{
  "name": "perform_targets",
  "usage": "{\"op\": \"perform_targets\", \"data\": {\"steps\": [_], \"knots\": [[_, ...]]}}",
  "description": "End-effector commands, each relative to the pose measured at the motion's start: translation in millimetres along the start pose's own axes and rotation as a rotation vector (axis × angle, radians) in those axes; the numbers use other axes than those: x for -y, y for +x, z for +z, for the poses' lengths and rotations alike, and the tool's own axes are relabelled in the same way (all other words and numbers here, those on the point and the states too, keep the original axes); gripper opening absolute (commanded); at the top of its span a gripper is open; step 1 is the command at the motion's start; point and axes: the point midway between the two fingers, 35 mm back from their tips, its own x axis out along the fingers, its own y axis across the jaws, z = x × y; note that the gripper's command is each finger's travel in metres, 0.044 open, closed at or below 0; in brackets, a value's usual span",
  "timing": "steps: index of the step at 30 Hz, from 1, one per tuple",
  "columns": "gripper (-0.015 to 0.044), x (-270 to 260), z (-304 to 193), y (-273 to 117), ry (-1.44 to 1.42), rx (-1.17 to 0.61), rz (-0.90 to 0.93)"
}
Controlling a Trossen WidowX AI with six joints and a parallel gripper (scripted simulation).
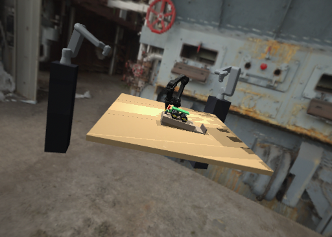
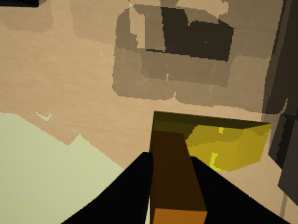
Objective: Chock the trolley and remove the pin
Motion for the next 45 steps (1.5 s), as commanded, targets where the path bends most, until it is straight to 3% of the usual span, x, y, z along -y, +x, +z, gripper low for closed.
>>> {"op": "perform_targets", "data": {"steps": [1, 22, 29, 45], "knots": [[0.0000, 2, -1, -14, -0.005, -0.004, -0.012], [0.0000, 7, -3, -80, -0.005, -0.004, -0.012], [0.0000, 8, -4, -82, 0.001, -0.004, -0.012], [0.0000, 8, -4, -83, 0.511, -0.001, -0.010]]}}
